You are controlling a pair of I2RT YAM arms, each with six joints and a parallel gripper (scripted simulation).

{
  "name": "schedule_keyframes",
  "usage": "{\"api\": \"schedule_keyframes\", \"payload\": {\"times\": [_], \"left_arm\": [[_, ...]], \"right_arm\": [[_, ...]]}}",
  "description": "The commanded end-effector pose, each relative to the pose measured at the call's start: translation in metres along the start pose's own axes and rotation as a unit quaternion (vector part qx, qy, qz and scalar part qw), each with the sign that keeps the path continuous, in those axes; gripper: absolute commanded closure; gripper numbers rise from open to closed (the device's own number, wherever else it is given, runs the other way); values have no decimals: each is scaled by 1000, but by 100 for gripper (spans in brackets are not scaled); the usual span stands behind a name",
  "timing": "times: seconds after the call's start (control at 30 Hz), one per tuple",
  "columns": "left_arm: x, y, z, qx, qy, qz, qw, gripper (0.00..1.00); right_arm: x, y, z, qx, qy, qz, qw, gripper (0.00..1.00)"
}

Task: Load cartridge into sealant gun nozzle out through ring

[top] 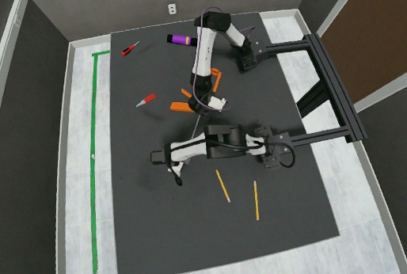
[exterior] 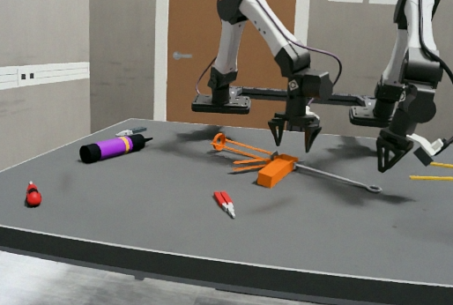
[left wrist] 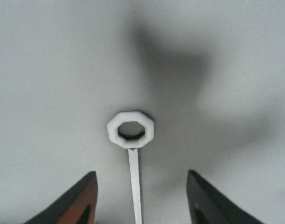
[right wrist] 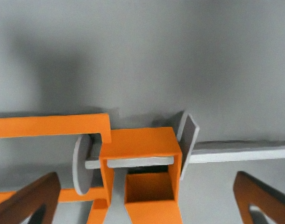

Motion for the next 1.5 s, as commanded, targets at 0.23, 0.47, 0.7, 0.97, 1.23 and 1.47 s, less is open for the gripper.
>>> {"api": "schedule_keyframes", "payload": {"times": [0.23, 0.47, 0.7, 0.97, 1.23, 1.47], "left_arm": [[-5, 4, 1, -3, -5, -13, 1000, 50], [-5, 4, 1, -3, -5, -13, 1000, 50], [-5, 4, 1, -3, -5, -13, 1000, 50], [-5, 4, 1, -3, -5, -13, 1000, 50], [-5, 4, 1, -3, -5, -13, 1000, 50], [-5, 4, 1, -3, -5, -13, 1000, 50]], "right_arm": [[2, 19, -4, 3, 11, -21, 1000, 1], [-1, 9, 0, 3, 7, -21, 1000, 1], [2, 7, 5, 0, 14, -17, 1000, 1], [6, -22, 6, -10, 16, 4, 1000, 1], [6, -37, 5, -9, 16, 2, 1000, 1], [2, -44, 2, -7, 14, -2, 1000, 1]]}}
Point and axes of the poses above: on each arm, the point where the finger pads meet when closed, its own y axis back along the fingers, its own x axis across the jaws, z = x × y, the point moved 8 cm from there along y, back along the fingers, and after that the axes turned 14 degrees about y, right-handed, at the moved point
